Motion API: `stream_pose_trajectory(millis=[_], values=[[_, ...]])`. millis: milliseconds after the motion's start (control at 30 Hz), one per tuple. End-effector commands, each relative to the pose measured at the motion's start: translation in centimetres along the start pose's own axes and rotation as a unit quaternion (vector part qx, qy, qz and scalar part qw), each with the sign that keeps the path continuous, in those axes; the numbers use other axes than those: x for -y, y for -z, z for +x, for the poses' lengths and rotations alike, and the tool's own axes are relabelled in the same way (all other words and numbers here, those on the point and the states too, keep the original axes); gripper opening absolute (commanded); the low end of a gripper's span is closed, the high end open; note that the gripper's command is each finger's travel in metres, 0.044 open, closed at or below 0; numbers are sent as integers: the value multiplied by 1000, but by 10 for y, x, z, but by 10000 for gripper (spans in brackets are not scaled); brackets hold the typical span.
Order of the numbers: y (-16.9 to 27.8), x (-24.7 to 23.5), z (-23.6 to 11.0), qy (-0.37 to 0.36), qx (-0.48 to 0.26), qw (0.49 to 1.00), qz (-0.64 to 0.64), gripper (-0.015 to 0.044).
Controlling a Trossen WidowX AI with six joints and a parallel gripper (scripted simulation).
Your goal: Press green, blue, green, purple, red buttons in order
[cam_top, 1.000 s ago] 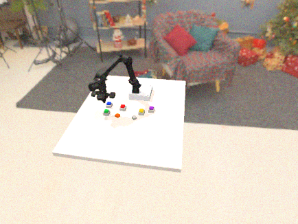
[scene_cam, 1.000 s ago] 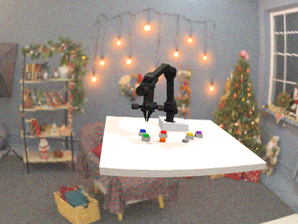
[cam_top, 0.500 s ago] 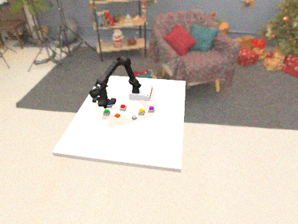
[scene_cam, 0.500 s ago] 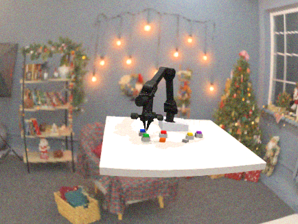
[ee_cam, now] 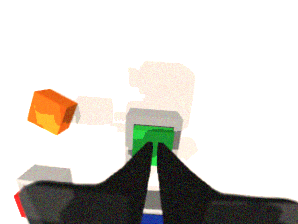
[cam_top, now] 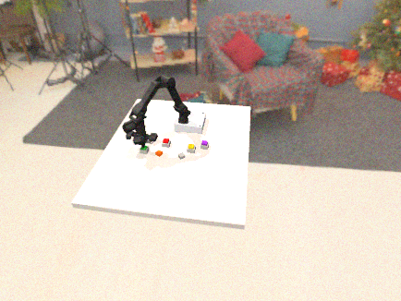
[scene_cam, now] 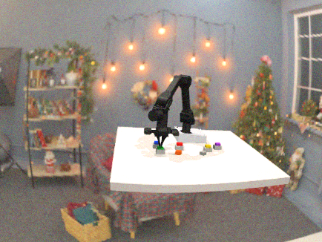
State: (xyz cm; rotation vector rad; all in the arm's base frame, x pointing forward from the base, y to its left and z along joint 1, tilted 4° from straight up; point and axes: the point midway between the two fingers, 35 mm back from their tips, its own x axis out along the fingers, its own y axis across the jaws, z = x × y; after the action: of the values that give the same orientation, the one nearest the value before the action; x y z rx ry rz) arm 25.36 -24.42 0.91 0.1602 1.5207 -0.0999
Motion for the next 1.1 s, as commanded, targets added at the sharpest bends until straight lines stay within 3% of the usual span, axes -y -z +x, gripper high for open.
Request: stream_pose_trajectory(millis=[0, 600, 700, 867, 1067], values=[[2, -2, 5, -3, -4, 1000, 3, 20], [2, -2, 5, -3, -4, 1000, 3, 20], [2, -1, -25, -3, -3, 1000, 2, 20], [2, -1, -31, -3, -4, 1000, 3, 20], [1, -1, -90, -3, -4, 1000, 3, 20]])
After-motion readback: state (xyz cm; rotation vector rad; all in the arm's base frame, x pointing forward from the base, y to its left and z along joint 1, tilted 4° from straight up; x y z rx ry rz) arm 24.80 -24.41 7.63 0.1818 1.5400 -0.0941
